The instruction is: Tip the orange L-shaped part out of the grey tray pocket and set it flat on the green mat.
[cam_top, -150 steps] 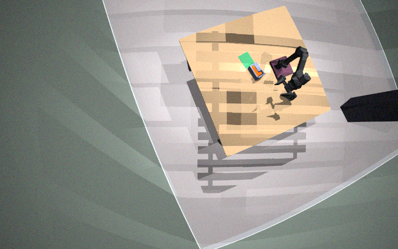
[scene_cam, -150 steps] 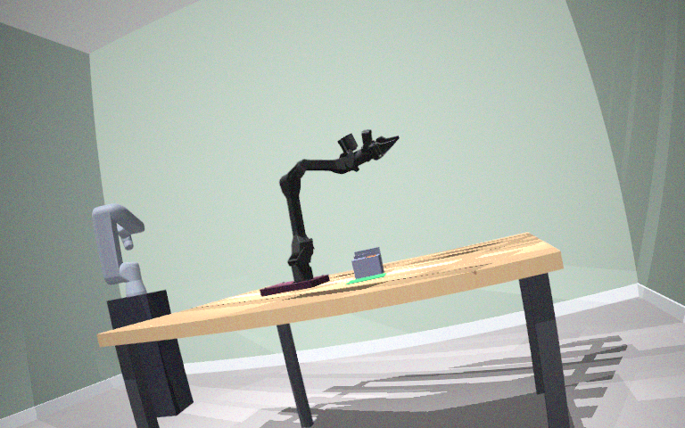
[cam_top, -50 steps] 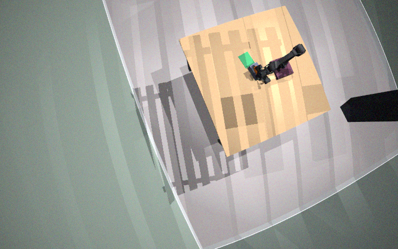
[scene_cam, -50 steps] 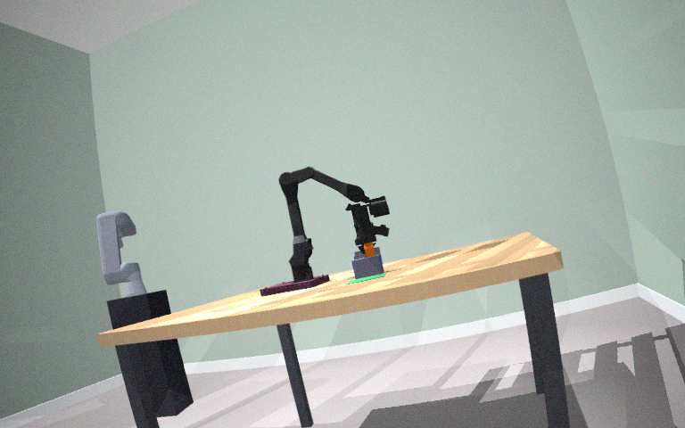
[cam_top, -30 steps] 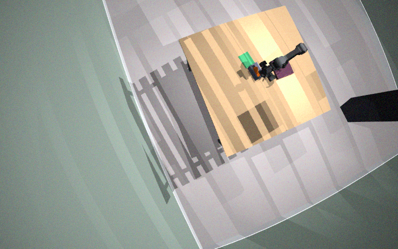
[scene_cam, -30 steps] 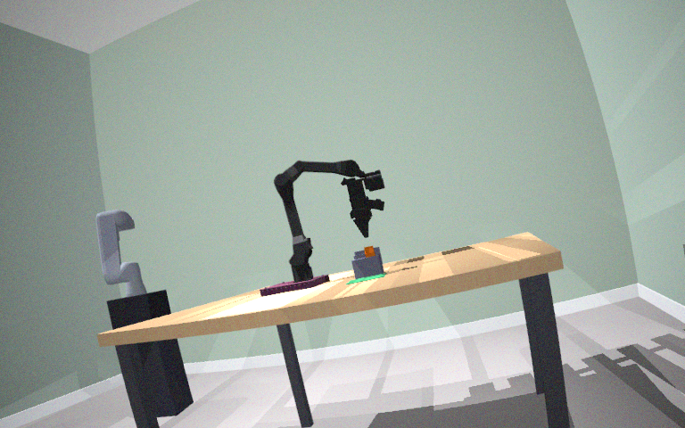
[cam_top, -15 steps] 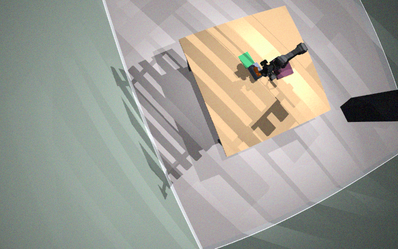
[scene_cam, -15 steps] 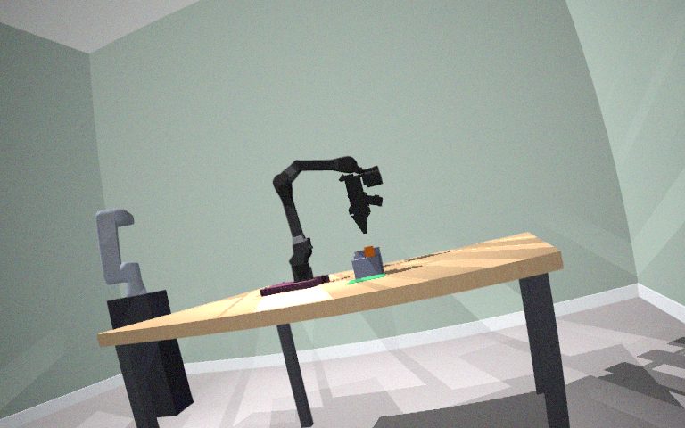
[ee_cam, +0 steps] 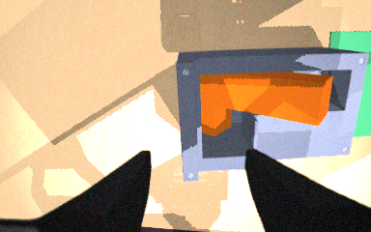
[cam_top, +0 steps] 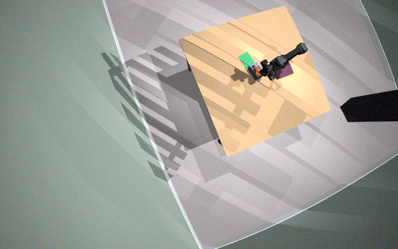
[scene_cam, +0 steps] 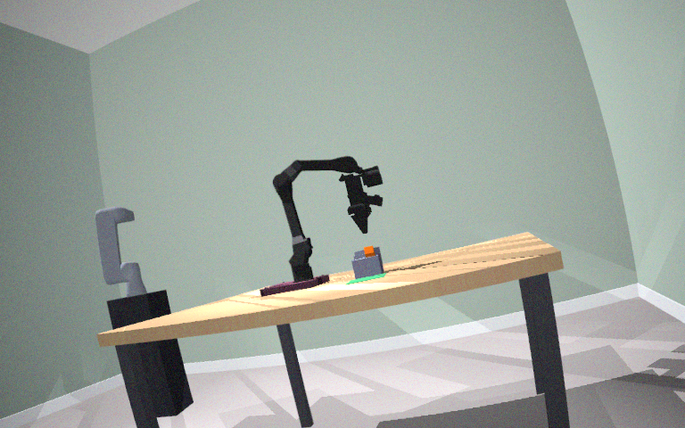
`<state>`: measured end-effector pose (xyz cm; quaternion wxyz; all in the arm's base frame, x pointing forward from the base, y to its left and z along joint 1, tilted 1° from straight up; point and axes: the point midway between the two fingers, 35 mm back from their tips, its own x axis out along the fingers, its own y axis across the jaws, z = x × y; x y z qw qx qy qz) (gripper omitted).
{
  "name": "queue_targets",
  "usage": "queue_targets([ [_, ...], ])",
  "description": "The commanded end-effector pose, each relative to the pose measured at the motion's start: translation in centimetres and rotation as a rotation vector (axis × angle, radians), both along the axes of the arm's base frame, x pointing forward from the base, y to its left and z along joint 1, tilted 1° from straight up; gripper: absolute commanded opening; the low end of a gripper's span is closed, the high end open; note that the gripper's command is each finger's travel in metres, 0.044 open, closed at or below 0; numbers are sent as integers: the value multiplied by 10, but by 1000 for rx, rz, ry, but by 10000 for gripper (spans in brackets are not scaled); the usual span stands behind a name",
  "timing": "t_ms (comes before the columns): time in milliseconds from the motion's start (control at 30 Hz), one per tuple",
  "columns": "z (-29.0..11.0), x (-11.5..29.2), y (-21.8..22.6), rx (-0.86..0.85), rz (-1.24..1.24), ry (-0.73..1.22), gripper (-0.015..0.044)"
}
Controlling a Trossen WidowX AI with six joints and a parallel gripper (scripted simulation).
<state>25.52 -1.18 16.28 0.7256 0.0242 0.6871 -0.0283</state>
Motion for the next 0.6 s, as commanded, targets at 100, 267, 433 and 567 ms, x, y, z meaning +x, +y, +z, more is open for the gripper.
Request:
queue_targets([
  [100, 0, 4, -22, 19, -442, 1, 280],
  [267, 1, 6, -50, 41, -1015, 2, 280],
  [433, 1, 5, -75, 58, -1507, 0, 280],
  [567, 1, 5, -76, 59, -1526, 0, 280],
])
